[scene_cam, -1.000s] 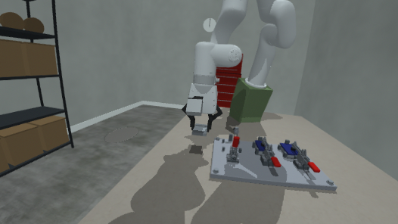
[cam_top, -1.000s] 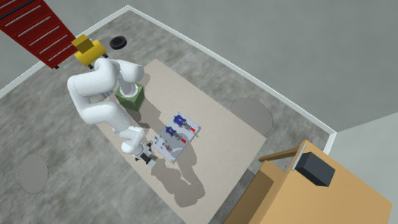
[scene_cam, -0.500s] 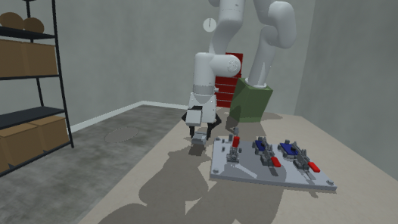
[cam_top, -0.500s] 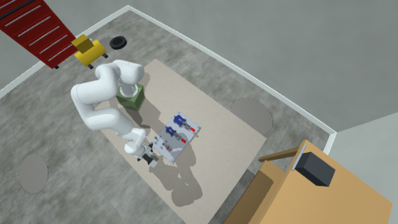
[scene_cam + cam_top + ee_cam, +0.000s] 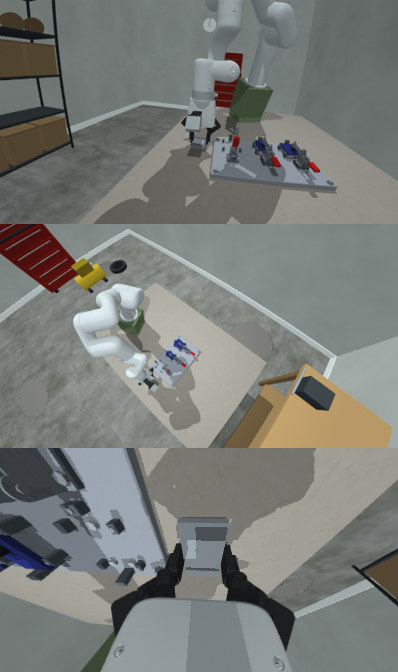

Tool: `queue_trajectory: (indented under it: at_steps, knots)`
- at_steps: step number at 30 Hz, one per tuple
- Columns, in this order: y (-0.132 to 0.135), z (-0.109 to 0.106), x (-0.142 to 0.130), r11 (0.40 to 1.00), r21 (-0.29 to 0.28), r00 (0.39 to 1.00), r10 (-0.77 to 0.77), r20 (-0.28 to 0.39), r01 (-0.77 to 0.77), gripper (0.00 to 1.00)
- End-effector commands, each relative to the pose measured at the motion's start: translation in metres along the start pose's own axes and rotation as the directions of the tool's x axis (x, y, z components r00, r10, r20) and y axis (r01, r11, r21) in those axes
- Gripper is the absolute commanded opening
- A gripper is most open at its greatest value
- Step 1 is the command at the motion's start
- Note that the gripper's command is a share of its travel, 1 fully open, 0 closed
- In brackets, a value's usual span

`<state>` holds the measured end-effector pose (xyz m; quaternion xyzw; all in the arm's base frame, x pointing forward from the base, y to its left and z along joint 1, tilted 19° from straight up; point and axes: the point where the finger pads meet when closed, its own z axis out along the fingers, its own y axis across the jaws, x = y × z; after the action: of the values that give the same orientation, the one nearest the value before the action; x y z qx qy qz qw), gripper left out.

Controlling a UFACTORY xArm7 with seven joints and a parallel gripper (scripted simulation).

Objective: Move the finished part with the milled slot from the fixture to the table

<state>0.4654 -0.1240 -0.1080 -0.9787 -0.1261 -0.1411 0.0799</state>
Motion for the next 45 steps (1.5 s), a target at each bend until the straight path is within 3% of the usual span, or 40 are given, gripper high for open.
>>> queue_trajectory:
  at_steps: [1, 45]
  knots:
    - [0.0014, 0.0009, 0.0011, 1.0, -0.003, 1.0, 0.0, -0.002, 0.0, 0.0]
    - [0.0014, 0.0051, 0.0012, 1.0, -0.003, 1.0, 0.0, -0.002, 0.0, 0.0]
